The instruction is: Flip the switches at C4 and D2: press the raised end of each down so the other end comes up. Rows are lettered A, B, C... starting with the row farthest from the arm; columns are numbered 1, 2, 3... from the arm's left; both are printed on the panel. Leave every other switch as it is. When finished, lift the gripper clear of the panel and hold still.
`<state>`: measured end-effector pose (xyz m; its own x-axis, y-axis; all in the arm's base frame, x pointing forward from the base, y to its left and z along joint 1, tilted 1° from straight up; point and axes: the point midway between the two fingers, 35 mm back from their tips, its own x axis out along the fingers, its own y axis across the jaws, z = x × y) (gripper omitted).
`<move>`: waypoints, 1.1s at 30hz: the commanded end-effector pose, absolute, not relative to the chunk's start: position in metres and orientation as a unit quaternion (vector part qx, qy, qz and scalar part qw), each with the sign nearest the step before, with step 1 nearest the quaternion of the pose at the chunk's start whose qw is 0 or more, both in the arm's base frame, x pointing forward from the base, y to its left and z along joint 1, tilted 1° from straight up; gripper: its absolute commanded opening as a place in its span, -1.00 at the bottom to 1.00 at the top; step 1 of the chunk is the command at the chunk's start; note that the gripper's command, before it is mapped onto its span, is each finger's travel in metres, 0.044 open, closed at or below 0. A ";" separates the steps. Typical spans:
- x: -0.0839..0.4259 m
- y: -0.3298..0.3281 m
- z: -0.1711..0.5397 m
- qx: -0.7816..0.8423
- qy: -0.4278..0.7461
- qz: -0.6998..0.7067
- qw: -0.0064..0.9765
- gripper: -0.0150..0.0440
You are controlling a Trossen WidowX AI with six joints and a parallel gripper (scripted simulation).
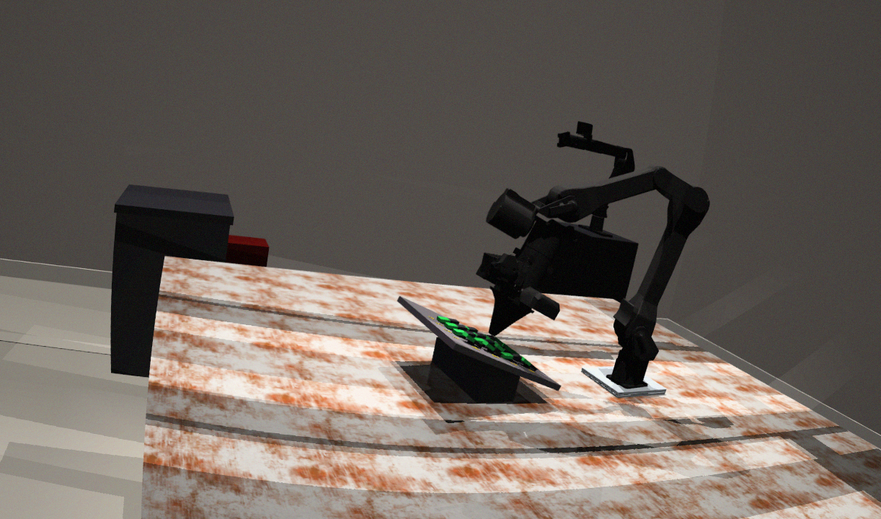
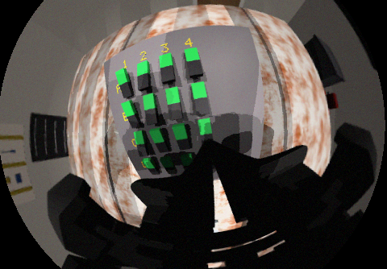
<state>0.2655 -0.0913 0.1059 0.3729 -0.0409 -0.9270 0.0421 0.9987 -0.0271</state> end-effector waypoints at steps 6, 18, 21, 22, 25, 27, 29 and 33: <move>0.266 -0.091 0.105 0.003 0.559 -0.025 0.829 -0.49; 0.266 -0.091 0.105 0.003 0.559 -0.025 0.829 -0.49; 0.266 -0.091 0.104 0.003 0.559 -0.025 0.829 -0.49; 0.266 -0.091 0.104 0.003 0.559 -0.025 0.829 -0.49; 0.266 -0.091 0.104 0.003 0.559 -0.025 0.829 -0.49; 0.267 -0.091 0.103 0.003 0.559 -0.025 0.829 -0.49; 0.267 -0.091 0.103 0.003 0.559 -0.025 0.829 -0.49; 0.267 -0.091 0.103 0.003 0.559 -0.025 0.829 -0.49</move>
<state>0.2664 -0.0913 0.1038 0.3735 -0.0404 -0.9268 0.0419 0.9988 -0.0267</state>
